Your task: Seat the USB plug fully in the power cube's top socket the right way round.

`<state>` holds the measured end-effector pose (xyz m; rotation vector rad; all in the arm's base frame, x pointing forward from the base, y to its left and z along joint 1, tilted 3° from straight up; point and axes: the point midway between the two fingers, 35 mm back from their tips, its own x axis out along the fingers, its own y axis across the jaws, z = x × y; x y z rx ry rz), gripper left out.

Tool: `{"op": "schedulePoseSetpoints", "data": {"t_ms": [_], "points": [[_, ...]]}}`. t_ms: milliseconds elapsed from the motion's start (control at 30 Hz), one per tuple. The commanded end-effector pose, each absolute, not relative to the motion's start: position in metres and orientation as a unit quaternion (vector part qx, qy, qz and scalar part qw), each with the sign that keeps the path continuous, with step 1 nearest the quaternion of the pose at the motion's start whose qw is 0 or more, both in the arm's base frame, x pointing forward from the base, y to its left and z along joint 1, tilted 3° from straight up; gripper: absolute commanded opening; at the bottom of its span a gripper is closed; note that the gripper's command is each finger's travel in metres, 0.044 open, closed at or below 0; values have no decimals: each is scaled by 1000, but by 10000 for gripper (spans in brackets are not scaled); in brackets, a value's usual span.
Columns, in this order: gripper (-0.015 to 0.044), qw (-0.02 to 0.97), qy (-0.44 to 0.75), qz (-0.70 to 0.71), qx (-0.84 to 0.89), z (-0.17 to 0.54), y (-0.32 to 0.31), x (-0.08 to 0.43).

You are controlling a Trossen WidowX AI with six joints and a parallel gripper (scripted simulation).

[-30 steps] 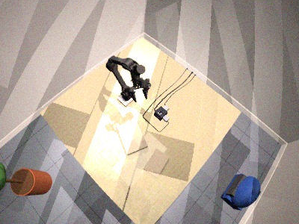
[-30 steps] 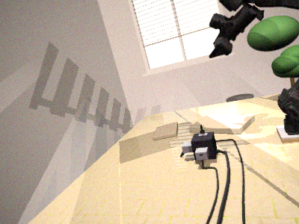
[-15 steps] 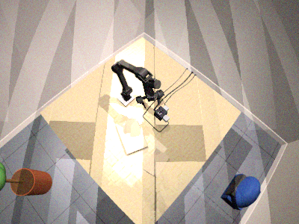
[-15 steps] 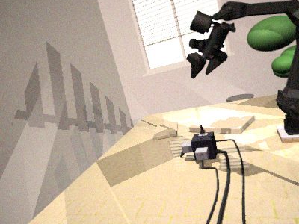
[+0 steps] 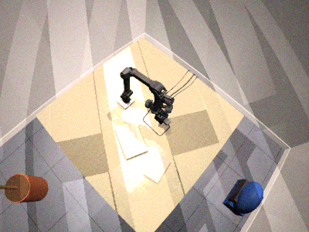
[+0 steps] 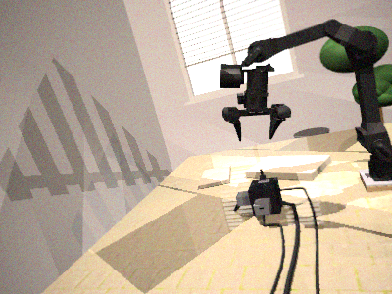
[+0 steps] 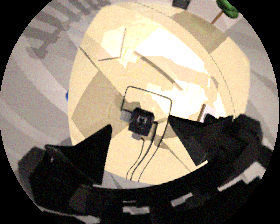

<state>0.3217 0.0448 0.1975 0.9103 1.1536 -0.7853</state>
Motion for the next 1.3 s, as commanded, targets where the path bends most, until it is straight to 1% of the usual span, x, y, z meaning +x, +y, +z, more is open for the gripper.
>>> {"op": "schedulePoseSetpoints", "data": {"t_ms": [0, 633, 1267], "points": [[440, 485, 510, -503, 502, 142, 69, 324], [440, 485, 511, -503, 502, 142, 74, 324], [440, 485, 511, -503, 502, 124, 74, 324]]}}
